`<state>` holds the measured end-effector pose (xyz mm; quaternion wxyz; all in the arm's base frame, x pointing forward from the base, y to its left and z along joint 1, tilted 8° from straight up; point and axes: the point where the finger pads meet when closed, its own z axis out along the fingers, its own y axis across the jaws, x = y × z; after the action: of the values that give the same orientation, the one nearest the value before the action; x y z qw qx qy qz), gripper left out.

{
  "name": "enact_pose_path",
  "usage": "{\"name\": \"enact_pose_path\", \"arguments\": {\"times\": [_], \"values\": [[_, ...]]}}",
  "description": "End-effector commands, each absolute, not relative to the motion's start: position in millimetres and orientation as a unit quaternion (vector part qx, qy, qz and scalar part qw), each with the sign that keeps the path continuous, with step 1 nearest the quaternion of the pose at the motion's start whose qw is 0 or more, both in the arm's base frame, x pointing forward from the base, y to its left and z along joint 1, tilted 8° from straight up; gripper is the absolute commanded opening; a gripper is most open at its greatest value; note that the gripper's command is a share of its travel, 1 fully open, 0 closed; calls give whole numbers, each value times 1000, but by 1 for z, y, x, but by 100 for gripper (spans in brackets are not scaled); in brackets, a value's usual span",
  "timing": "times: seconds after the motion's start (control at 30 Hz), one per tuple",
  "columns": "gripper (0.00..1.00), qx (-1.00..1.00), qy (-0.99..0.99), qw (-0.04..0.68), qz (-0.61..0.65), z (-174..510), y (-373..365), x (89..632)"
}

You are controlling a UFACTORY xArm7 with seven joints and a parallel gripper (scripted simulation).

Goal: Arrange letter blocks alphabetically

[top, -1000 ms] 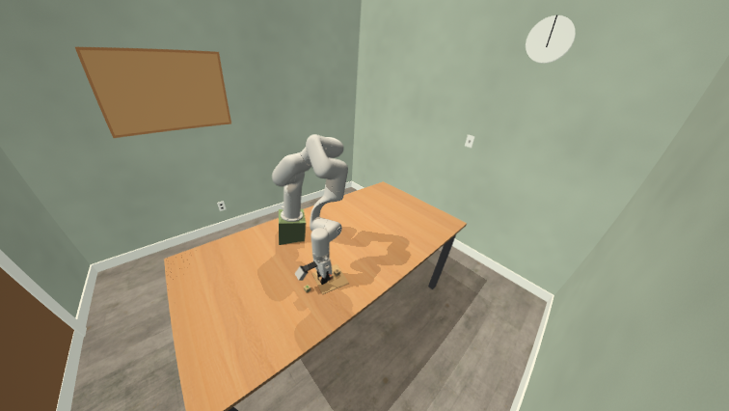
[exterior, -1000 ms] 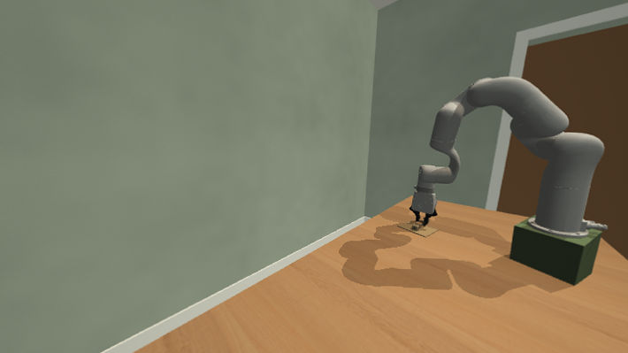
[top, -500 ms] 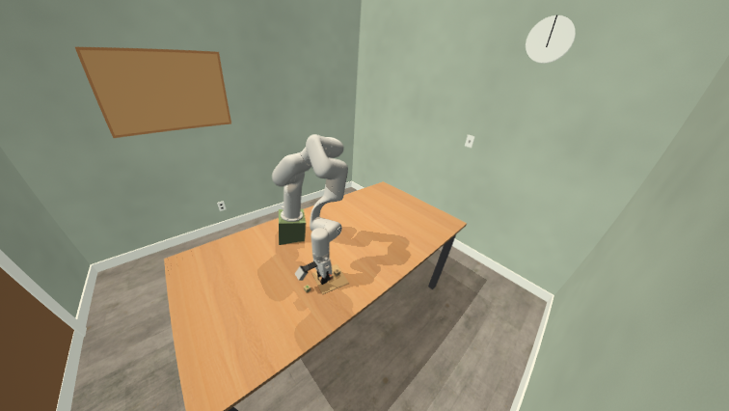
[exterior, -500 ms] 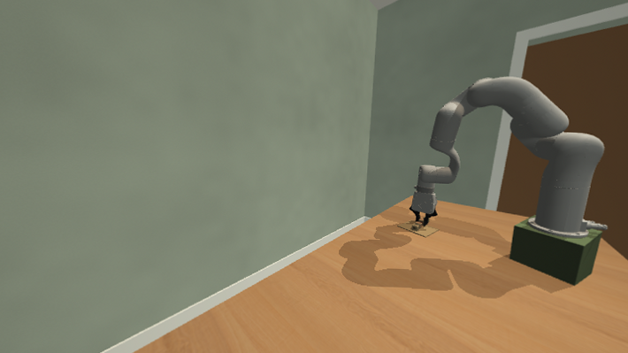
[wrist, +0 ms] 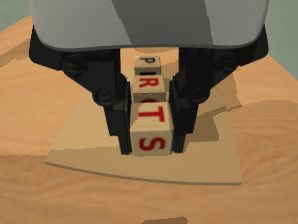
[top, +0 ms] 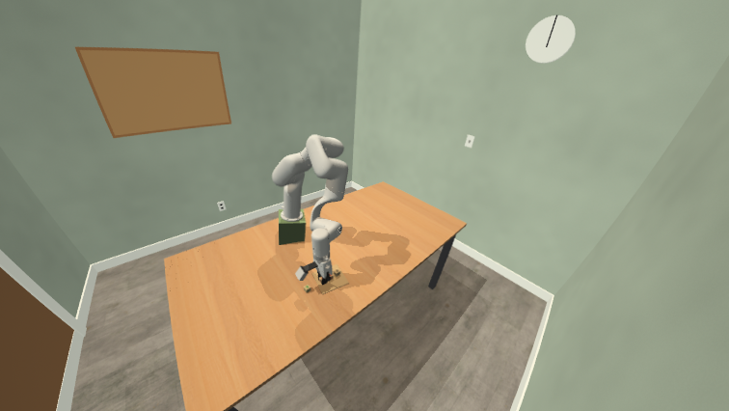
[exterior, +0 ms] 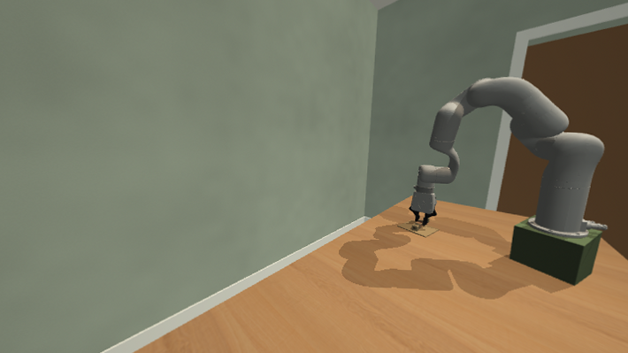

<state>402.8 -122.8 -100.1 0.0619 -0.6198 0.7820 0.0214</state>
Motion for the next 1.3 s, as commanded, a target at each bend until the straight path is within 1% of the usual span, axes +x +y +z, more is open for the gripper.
{"name": "enact_pose_path", "arguments": {"times": [0.0, 1.27], "values": [[21, -620, 782, 63, 20, -99, -124, 404], [21, -620, 782, 63, 20, -103, -123, 404]]}}
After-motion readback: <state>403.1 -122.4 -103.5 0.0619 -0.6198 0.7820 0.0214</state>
